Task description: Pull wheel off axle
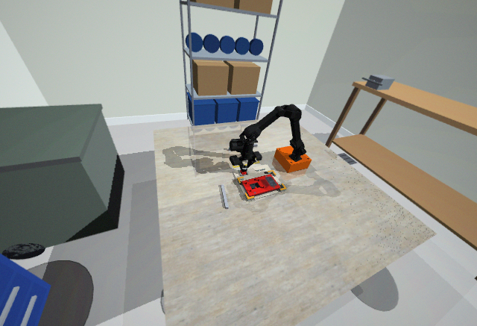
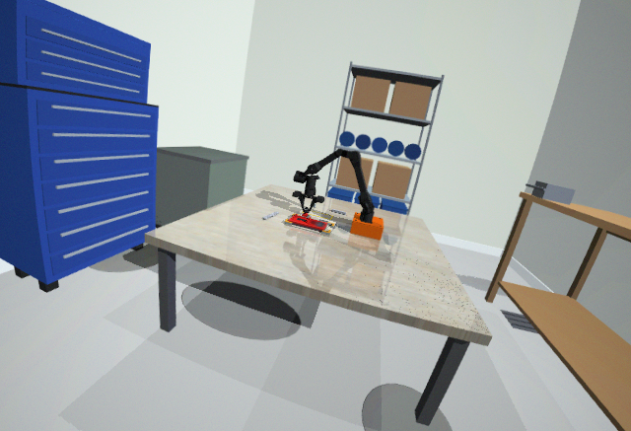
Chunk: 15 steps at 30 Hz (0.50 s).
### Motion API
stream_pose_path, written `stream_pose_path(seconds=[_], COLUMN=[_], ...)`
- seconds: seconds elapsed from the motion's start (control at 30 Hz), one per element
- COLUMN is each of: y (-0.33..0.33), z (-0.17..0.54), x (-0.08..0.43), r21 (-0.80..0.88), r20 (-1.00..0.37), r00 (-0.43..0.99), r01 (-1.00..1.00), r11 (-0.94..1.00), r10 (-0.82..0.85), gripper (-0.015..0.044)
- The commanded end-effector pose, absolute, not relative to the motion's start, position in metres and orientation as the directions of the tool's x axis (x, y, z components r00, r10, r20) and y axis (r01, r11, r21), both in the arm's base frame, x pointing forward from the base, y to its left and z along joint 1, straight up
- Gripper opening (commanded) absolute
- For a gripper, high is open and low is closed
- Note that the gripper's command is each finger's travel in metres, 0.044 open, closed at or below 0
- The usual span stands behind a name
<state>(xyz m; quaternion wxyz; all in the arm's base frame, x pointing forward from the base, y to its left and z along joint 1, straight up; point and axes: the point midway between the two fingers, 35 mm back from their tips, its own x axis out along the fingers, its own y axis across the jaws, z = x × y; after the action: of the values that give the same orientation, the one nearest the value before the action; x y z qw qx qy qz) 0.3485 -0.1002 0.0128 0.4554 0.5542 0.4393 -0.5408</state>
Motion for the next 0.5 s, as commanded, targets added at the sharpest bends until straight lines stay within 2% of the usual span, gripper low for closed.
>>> stream_pose_path(seconds=[0.0,0.47], y=[-0.1003,-0.1003], z=[0.0159,0.0205], x=[0.3487,0.3487], r21=[0.032,0.033], r20=[-0.999,-0.999], r00=[0.032,0.033], r01=[0.979,0.979], r11=[-0.199,-0.199], r10=[-0.006,-0.005], gripper=[0.0000,0.0000])
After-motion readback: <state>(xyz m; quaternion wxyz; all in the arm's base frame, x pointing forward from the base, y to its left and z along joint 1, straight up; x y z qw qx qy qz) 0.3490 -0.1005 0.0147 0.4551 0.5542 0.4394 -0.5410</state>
